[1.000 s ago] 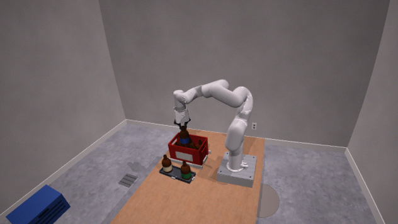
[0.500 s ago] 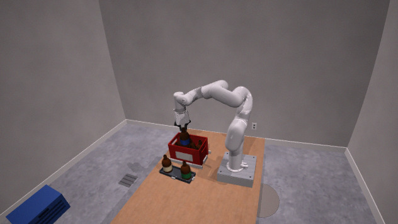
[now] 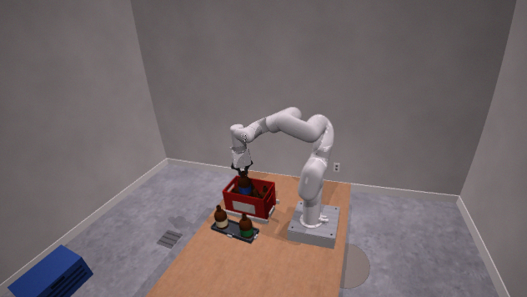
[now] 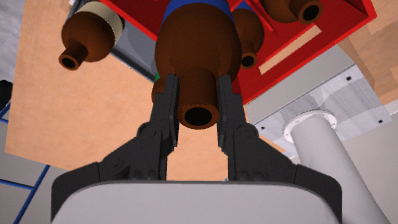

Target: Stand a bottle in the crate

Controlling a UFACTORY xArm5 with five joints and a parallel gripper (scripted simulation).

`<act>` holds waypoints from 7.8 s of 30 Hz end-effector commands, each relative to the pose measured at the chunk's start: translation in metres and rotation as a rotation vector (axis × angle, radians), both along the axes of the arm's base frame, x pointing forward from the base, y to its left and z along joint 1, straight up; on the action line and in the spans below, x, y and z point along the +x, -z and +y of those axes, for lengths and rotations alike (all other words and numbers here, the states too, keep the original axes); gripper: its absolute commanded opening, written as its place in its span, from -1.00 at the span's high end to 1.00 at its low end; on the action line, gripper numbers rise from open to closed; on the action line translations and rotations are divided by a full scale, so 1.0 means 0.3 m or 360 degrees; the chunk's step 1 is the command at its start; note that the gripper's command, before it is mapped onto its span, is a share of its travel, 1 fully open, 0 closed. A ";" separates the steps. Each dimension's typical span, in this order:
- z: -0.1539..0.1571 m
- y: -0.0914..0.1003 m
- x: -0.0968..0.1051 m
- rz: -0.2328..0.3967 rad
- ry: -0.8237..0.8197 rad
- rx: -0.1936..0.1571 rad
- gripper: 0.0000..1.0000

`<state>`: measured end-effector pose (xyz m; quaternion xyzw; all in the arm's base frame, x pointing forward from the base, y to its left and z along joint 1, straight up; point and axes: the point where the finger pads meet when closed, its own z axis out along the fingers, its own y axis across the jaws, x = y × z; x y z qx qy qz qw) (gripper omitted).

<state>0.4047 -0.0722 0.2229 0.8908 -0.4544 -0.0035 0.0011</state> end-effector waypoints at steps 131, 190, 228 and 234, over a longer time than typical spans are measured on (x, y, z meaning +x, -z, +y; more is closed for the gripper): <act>-0.001 0.182 0.003 -0.0007 0.0000 -0.0001 1.00; 0.000 0.283 0.003 -0.0007 0.0000 -0.0001 1.00; 0.000 0.382 0.003 -0.0007 0.0000 -0.0001 1.00; 0.000 0.395 0.003 -0.0007 0.0000 -0.0001 1.00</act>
